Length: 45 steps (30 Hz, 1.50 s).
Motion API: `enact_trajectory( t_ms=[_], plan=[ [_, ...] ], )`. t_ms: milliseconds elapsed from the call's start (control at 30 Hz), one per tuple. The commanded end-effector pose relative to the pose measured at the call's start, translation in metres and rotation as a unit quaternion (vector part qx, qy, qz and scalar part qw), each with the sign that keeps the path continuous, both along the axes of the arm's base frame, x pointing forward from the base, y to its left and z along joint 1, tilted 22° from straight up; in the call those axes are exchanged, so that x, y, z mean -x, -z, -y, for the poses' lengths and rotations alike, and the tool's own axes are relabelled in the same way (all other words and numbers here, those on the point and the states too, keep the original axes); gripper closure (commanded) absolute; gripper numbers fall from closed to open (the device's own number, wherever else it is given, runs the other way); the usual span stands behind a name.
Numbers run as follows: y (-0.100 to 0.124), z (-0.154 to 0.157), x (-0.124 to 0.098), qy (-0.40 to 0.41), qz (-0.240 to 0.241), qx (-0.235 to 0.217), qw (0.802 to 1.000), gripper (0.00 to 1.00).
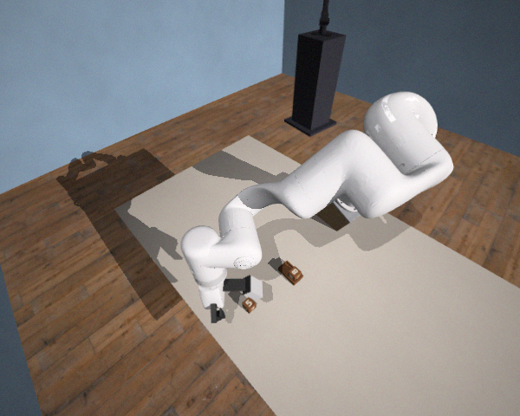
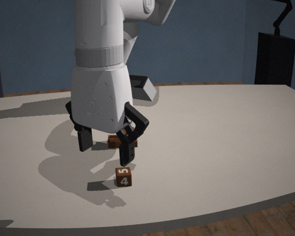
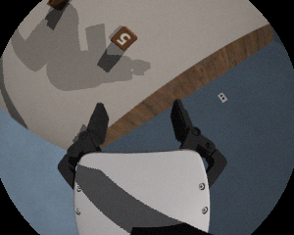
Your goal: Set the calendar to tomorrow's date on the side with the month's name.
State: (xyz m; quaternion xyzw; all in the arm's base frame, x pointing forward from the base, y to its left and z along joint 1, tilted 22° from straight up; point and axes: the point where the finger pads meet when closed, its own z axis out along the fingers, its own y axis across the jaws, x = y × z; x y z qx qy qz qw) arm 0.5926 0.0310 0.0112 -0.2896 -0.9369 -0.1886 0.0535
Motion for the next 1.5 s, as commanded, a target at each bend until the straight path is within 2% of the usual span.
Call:
enact_trajectory(
  t_ms=[0, 100, 167, 267, 467, 567, 667, 800, 1200, 1467],
  plan=[
    [0.001, 0.008, -0.016, 0.076, -0.040, 0.004, 0.996, 0.00],
    [0.001, 0.008, -0.017, 0.081, -0.042, 0.004, 0.996, 0.00],
    [0.003, 0.015, -0.028, 0.143, -0.068, 0.004, 0.987, 0.00],
    [0.005, 0.020, -0.034, 0.184, -0.084, 0.004, 0.979, 0.00],
    [0.008, 0.030, -0.047, 0.269, -0.119, 0.006, 0.956, 0.00],
    [0.011, 0.037, -0.055, 0.328, -0.142, 0.007, 0.934, 0.00],
    [0.011, 0.038, -0.055, 0.330, -0.143, 0.007, 0.933, 0.00],
    [0.013, 0.043, -0.060, 0.371, -0.160, 0.008, 0.915, 0.00],
    [0.020, 0.042, -0.061, 0.378, -0.163, 0.008, 0.911, 0.00],
    [0.052, 0.029, -0.062, 0.378, -0.163, 0.008, 0.911, 0.00]
  ],
)
